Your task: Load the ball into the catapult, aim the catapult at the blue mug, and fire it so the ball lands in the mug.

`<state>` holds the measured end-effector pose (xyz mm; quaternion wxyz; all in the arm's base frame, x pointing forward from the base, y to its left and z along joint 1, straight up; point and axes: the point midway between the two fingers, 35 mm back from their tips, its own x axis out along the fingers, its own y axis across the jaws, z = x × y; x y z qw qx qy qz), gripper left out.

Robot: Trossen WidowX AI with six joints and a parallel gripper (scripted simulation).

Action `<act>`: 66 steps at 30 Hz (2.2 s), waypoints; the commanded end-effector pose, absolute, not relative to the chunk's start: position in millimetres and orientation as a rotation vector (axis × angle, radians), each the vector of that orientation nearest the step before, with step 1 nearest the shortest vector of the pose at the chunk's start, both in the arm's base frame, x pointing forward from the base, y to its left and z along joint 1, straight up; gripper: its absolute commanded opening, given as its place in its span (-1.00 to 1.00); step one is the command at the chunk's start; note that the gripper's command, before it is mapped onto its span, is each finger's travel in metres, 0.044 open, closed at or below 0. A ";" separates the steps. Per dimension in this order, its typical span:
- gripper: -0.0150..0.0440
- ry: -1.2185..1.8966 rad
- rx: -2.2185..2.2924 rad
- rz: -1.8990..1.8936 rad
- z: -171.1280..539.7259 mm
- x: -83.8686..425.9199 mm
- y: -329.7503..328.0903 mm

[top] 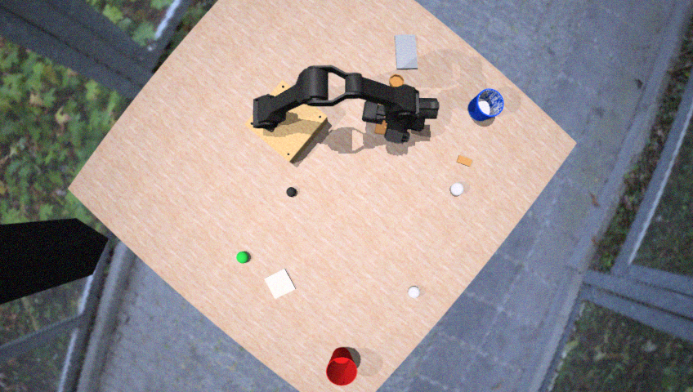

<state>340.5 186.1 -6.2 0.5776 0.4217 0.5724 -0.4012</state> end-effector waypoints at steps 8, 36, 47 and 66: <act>-0.14 1.339 0.988 -0.937 -4.9 340.7 186.2; 1.00 1.335 0.992 -0.928 89.0 335.7 183.9; 1.00 1.335 0.992 -0.928 41.6 337.2 185.0; 1.00 1.335 0.992 -0.928 12.1 338.9 186.2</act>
